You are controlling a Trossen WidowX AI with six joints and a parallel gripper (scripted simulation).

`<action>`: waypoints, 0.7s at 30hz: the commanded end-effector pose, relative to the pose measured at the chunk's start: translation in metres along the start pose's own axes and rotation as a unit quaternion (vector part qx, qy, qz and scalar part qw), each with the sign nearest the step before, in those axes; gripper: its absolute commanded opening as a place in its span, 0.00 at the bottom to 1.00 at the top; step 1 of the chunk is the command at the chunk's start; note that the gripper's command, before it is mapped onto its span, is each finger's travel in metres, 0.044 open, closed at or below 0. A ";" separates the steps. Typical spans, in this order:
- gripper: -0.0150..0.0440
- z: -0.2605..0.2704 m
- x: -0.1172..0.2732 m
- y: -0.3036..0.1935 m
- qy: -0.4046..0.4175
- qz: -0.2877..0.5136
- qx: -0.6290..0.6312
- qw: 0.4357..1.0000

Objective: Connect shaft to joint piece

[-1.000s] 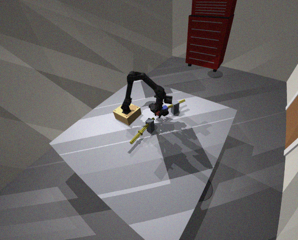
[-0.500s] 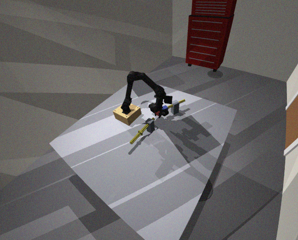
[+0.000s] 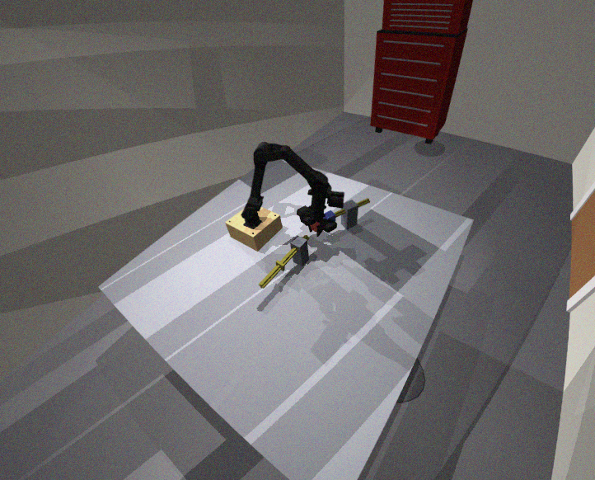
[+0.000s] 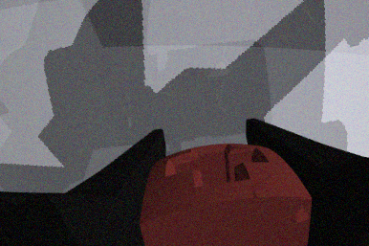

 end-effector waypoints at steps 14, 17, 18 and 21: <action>0.25 0.000 0.000 0.000 0.001 -0.001 0.003 1.000; 0.25 0.000 0.000 0.000 0.001 -0.001 0.003 1.000; 0.25 0.000 0.000 0.000 0.001 -0.001 0.003 1.000; 0.25 0.000 0.000 0.000 0.000 0.000 0.000 1.000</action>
Point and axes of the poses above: the point midway between the two fingers, 35 mm back from their tips, its own x axis back along the fingers, its own z axis across the jaws, y = z × x, the point moved 8 cm from there along x, back along the fingers, and after that the axes turned 6 degrees about -x, right-handed, at the moved point
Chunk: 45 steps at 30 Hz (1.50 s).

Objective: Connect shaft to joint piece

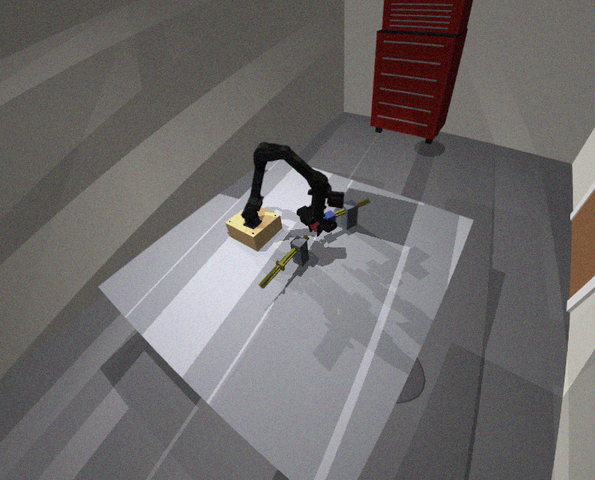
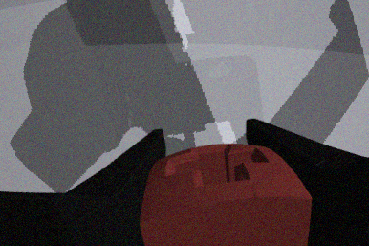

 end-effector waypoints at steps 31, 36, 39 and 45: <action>1.00 0.000 0.000 0.000 0.000 0.000 0.000 1.000; 1.00 0.000 0.000 0.000 0.000 0.000 0.000 1.000; 1.00 0.000 0.001 0.001 0.000 0.003 0.000 1.000; 1.00 0.001 0.024 0.020 -0.002 0.091 0.004 0.996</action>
Point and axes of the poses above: the point midway between the two fingers, 35 mm back from their tips, its own x axis back along the fingers, its own z axis across the jaws, y = z × x, the point moved 8 cm from there along x, back along the fingers, and after that the axes turned 6 degrees about -x, right-handed, at the moved point
